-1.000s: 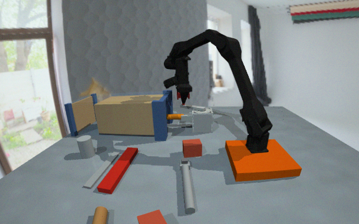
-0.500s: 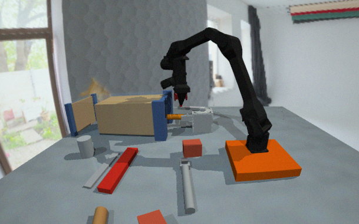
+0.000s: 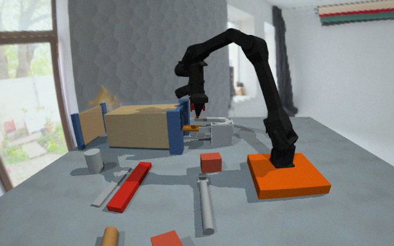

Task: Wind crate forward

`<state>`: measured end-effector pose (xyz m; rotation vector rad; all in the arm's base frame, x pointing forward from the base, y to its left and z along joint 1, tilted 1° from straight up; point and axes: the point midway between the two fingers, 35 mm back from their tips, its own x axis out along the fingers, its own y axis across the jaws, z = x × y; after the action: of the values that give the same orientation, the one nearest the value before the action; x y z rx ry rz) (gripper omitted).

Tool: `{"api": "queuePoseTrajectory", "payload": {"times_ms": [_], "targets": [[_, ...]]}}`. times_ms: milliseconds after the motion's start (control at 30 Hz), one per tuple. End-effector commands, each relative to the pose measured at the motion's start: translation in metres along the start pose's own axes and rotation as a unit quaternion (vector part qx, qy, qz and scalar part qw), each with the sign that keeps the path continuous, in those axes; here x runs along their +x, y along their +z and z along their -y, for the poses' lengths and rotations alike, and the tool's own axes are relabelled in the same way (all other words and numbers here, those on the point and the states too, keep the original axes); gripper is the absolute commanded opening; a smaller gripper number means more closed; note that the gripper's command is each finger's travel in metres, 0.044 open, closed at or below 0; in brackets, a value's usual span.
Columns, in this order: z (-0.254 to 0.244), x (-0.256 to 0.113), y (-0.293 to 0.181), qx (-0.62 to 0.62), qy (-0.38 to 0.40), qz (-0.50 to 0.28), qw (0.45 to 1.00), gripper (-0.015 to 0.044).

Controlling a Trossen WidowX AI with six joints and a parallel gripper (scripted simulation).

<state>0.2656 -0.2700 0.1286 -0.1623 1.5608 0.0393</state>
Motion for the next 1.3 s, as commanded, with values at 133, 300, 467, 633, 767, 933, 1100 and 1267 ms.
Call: {"api": "queuePoseTrajectory", "payload": {"times_ms": [133,300,467,633,767,933,1100,1267], "targets": [[-0.032,-0.003,0.003,-0.011,0.026,0.001,1.000,0.0000],[-0.039,-0.003,0.002,-0.011,0.026,0.001,1.000,0.0000],[-0.046,-0.003,0.000,-0.011,0.026,0.001,1.000,0.0000],[-0.053,-0.003,-0.002,-0.011,0.026,0.001,1.000,0.0000],[-0.059,-0.004,-0.004,-0.011,0.027,0.001,1.000,0.0000],[-0.065,-0.004,-0.006,-0.011,0.027,0.001,1.000,0.0000],[-0.071,-0.004,-0.010,-0.011,0.027,0.000,1.000,0.0000],[-0.077,-0.004,-0.013,-0.011,0.027,0.000,1.000,0.0000]]}}
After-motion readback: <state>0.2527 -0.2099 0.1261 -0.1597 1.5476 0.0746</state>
